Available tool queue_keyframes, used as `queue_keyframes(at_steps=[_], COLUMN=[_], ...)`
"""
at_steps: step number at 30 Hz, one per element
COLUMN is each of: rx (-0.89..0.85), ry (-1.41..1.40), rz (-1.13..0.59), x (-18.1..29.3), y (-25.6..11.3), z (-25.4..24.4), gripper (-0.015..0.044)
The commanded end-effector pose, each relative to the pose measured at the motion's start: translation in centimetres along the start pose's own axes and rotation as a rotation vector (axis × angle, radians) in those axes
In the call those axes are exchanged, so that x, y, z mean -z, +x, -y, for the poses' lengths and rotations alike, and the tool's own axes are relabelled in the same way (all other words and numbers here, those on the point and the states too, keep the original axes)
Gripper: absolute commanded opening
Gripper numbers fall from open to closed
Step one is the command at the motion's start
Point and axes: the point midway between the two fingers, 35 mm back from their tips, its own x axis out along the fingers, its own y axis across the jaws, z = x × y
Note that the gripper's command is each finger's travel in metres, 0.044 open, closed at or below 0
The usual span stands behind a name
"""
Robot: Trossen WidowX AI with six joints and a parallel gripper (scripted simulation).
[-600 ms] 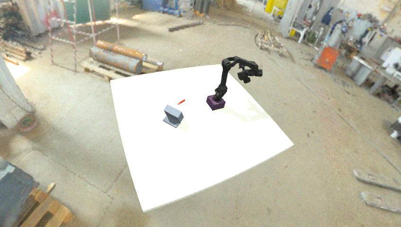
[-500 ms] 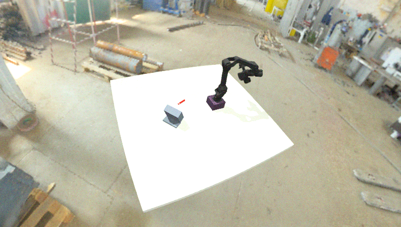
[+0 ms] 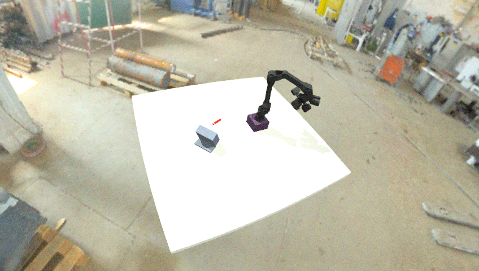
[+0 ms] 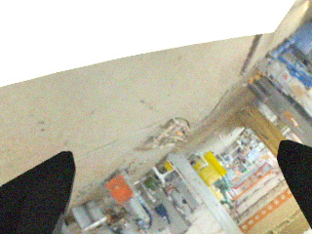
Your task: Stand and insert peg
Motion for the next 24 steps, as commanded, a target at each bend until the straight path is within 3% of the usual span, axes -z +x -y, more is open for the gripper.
queue_keyframes(at_steps=[1,12,24], rx=[-0.093,-0.414,-0.691], ry=[-0.052,-0.198,-0.255], rz=[-0.027,-0.019,0.118], x=[-1.1,-8.1,-19.7], y=[-2.1,-10.8,-19.6], z=[-2.9,-10.9,-13.4], gripper=[0.044,0.044,0.044])
